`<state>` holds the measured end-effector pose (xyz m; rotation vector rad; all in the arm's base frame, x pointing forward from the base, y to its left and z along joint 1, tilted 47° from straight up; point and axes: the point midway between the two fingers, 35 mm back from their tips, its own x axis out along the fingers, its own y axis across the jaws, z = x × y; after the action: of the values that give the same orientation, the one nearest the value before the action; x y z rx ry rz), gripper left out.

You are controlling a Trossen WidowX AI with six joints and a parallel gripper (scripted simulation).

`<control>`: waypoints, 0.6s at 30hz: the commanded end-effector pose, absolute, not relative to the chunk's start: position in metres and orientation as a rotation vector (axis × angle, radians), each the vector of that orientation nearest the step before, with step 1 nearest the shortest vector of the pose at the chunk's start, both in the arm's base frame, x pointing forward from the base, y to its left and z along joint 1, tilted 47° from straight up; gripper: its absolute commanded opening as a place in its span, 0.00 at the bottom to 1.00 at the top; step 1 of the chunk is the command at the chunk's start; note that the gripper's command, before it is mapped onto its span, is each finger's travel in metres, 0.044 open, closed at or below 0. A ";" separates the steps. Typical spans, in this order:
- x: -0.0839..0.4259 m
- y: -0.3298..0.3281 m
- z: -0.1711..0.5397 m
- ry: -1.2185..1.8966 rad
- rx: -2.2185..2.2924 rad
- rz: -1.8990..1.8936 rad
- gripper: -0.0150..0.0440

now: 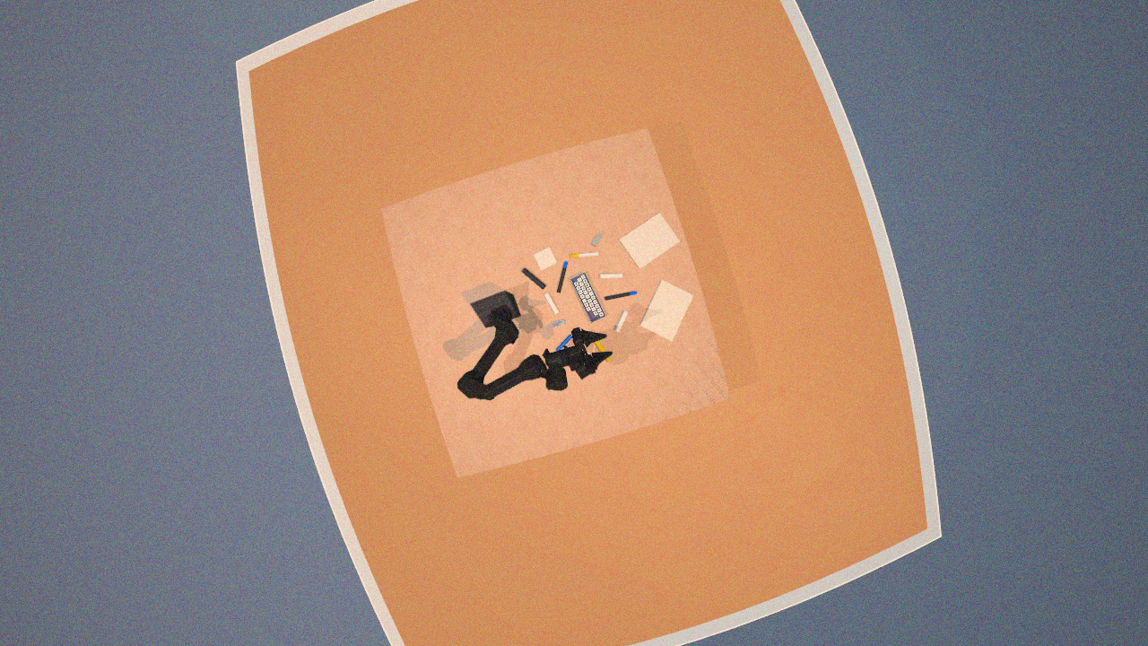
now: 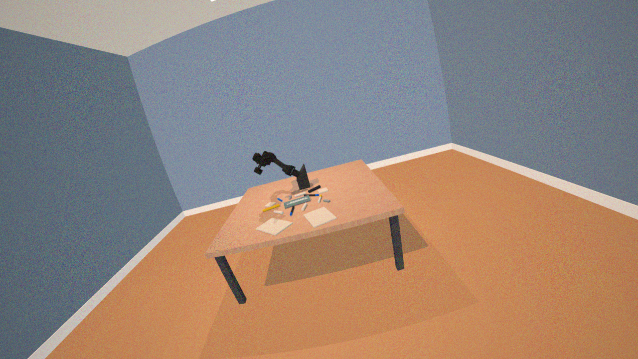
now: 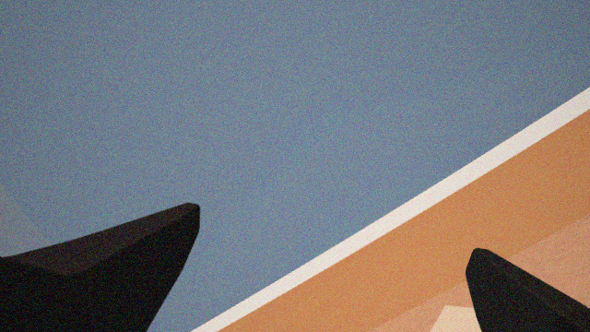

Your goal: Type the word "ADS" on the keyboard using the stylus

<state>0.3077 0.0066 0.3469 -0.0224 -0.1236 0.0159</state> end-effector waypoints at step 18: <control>0.394 -0.010 0.127 0.800 -0.096 -0.297 0.25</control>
<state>0.3899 -0.0048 0.1763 -0.0338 0.6059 -0.2126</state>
